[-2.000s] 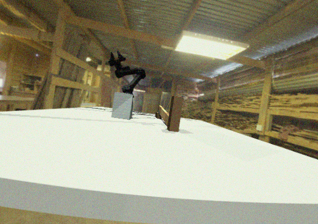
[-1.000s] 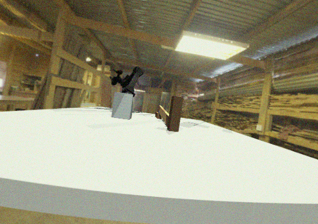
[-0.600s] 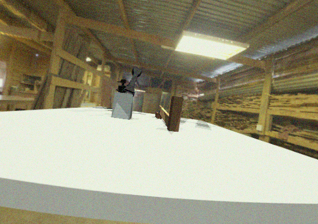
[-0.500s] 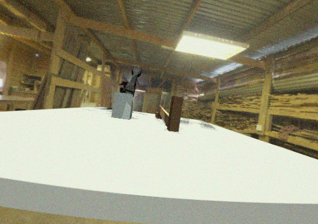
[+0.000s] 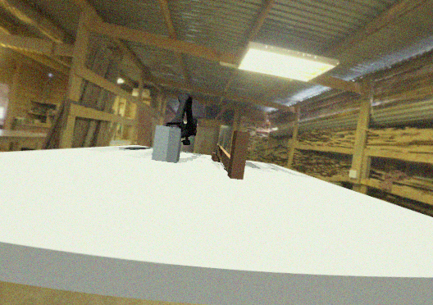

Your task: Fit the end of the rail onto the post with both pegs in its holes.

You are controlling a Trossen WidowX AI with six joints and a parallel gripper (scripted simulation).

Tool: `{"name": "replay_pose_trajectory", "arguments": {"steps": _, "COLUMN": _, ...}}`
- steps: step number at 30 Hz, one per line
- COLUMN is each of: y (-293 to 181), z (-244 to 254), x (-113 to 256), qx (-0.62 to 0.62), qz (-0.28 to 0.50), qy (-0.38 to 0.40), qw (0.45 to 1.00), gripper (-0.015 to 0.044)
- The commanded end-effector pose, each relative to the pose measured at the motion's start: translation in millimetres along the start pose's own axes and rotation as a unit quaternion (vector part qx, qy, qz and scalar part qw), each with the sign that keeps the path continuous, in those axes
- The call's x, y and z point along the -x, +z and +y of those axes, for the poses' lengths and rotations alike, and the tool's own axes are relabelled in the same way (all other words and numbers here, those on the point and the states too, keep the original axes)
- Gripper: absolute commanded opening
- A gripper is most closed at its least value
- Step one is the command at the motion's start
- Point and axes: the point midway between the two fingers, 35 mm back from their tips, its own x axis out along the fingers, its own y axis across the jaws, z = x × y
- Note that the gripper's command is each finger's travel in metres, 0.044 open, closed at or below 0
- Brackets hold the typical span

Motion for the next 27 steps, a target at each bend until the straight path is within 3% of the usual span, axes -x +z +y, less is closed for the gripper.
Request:
{"name": "replay_pose_trajectory", "arguments": {"steps": 1, "y": -32, "z": 35, "x": 24, "qx": -0.025, "qz": 0.049, "qy": 0.058, "qw": 0.997, "gripper": 0.044}}
{"name": "replay_pose_trajectory", "arguments": {"steps": 17, "y": -141, "z": 126, "x": 180, "qx": -0.073, "qz": 0.246, "qy": 0.255, "qw": 0.932, "gripper": 0.044}}
{"name": "replay_pose_trajectory", "arguments": {"steps": 27, "y": -163, "z": 160, "x": 289, "qx": -0.099, "qz": 0.325, "qy": 0.339, "qw": 0.877, "gripper": 0.044}}
